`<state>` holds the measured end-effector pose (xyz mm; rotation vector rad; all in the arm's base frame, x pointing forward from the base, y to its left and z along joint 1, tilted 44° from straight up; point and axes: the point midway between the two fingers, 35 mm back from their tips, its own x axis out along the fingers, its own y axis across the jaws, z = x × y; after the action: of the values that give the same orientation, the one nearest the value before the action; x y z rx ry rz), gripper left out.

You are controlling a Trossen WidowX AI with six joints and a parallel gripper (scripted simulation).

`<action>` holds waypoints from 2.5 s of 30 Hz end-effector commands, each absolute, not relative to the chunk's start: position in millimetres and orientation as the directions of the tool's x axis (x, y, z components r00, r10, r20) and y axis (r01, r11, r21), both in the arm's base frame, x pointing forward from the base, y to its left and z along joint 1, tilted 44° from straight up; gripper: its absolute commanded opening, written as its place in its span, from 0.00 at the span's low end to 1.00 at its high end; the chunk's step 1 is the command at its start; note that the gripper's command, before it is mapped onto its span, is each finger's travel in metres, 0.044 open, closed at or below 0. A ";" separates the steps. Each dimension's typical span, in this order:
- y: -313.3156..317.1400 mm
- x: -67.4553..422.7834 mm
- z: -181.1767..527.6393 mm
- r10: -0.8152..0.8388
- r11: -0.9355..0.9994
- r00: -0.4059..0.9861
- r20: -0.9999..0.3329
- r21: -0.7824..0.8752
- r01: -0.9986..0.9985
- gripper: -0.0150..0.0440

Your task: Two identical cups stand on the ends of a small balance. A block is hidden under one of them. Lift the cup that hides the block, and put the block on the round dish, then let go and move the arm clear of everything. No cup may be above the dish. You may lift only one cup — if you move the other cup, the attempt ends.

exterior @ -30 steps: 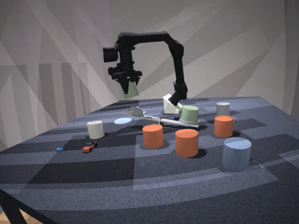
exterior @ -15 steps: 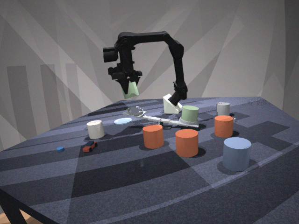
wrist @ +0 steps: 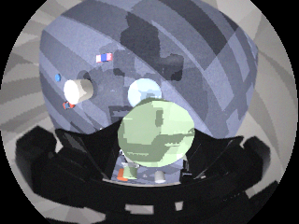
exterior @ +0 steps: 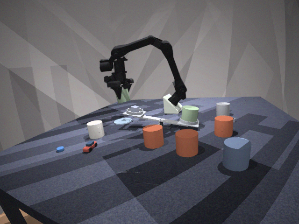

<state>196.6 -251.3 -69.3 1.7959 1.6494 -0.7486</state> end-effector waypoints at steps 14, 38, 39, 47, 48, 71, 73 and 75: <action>-250.2 118.1 -147.8 0.676 -0.025 0.073 -0.733 0.076 0.997 0.25; -213.7 122.4 -187.1 0.677 -0.025 0.074 -0.733 0.077 0.997 0.25; -212.5 122.5 -188.3 0.677 -0.025 0.074 -0.733 0.077 0.997 0.25; -213.9 121.5 -186.1 0.679 -0.018 0.069 -0.731 0.077 0.997 0.57; -213.9 121.5 -186.1 0.679 -0.018 0.069 -0.731 0.077 0.997 0.61; -263.3 129.2 -136.4 0.629 -0.040 0.080 -0.773 0.070 0.997 0.78; -266.3 135.5 -130.8 0.615 -0.009 0.083 -0.784 0.098 0.995 0.69; -265.8 138.6 -128.4 0.616 0.028 0.083 -0.784 0.128 0.991 0.69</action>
<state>130.5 -260.1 -136.3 1.7164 1.6300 -0.7186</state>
